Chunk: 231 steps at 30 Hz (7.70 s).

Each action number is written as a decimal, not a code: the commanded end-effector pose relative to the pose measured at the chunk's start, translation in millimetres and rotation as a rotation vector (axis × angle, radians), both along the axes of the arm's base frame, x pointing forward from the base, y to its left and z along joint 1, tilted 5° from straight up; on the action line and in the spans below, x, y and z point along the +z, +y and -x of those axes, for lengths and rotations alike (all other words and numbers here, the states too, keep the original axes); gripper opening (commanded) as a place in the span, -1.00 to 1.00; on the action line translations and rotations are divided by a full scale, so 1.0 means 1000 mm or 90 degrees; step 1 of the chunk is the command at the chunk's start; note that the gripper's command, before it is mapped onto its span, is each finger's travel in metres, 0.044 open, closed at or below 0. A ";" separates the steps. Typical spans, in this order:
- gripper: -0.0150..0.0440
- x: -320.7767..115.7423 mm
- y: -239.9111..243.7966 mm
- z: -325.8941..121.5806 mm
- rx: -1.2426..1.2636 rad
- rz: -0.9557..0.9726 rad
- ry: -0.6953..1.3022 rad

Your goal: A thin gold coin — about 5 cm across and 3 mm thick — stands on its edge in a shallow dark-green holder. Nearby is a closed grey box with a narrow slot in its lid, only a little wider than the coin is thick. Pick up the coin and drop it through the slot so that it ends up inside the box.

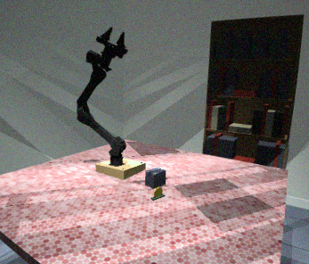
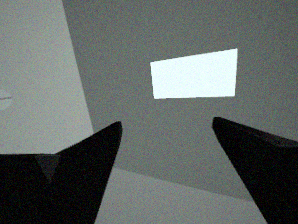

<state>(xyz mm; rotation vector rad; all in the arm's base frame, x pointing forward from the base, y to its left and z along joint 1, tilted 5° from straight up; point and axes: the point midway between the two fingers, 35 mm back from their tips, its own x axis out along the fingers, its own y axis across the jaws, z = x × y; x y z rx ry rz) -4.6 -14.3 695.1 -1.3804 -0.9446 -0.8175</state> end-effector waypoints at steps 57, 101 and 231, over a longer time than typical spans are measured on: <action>0.05 -0.607 -0.126 -0.344 -0.067 -0.278 1.725; 0.05 -0.687 -0.120 -0.350 -0.067 -0.281 1.724; -0.49 -0.605 -0.032 -0.294 -0.045 -0.207 1.734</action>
